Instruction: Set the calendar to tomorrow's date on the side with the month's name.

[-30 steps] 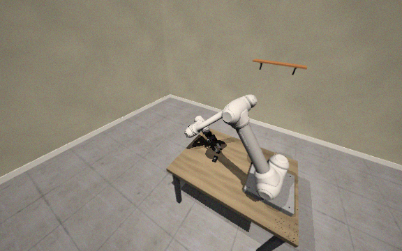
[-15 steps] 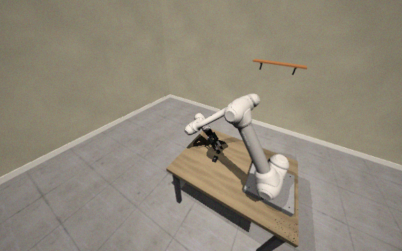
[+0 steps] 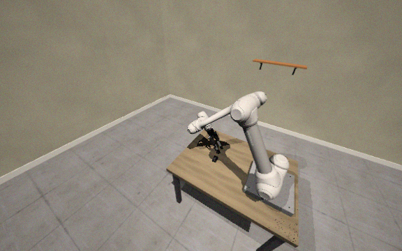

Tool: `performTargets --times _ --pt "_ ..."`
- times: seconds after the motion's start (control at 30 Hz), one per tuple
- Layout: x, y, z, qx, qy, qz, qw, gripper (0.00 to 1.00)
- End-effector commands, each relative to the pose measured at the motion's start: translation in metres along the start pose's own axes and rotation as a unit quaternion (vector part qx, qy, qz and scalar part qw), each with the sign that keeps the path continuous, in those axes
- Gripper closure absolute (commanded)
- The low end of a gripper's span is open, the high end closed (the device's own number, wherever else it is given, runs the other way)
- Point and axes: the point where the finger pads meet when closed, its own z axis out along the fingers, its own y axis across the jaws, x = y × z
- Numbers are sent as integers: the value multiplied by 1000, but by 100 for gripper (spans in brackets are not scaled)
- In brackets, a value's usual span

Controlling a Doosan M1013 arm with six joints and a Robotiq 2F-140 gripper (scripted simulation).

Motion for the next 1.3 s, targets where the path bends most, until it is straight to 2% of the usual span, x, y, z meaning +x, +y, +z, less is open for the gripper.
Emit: performTargets --times 0.0,0.27,0.57,0.83,1.1,1.27 --pt "-2 0 0 0 59 0 998 60" --pt "-5 0 0 0 69 0 998 60" --pt "-9 0 0 0 188 0 982 60" --pt "-12 0 2 0 199 0 980 60" --pt "-15 0 3 0 306 0 952 60" --pt "-18 0 5 0 317 0 948 60"
